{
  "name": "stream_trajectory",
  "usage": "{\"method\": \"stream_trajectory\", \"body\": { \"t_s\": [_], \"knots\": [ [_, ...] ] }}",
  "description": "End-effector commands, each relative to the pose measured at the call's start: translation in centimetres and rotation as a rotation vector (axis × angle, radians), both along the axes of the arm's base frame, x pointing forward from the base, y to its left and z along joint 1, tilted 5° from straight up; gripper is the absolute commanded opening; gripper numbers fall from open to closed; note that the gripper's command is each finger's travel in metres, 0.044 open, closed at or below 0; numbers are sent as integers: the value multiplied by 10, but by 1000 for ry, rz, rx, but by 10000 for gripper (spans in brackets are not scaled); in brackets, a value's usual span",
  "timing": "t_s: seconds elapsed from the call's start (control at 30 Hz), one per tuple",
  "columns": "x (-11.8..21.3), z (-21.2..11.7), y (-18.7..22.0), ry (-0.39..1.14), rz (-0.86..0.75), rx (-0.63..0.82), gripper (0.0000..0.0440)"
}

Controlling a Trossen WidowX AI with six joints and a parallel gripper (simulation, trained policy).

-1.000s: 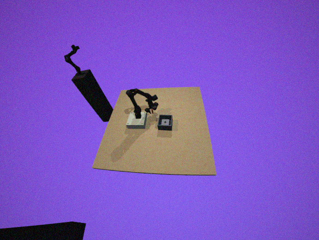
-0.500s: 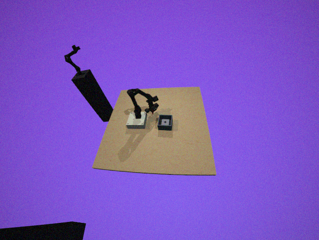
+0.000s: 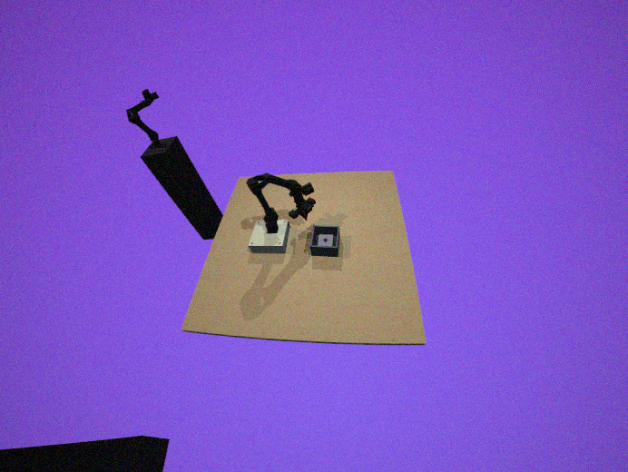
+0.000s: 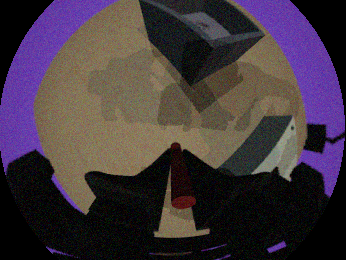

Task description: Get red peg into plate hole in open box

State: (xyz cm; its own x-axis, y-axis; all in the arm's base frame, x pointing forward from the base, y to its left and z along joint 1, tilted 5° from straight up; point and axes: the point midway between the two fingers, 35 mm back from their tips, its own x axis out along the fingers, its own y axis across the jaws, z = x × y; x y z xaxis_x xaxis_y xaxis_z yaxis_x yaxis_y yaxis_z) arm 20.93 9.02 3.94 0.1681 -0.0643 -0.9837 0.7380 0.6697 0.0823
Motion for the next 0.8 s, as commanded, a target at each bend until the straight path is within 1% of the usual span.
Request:
{"method": "stream_trajectory", "body": {
  "t_s": [0.0,0.33,0.77],
  "knots": [
    [12,18,-6,-41,18,-26,0],
    [42,58,-31,-107,20,-88,0],
    [70,72,-81,-128,-66,-131,0]
  ]
}}
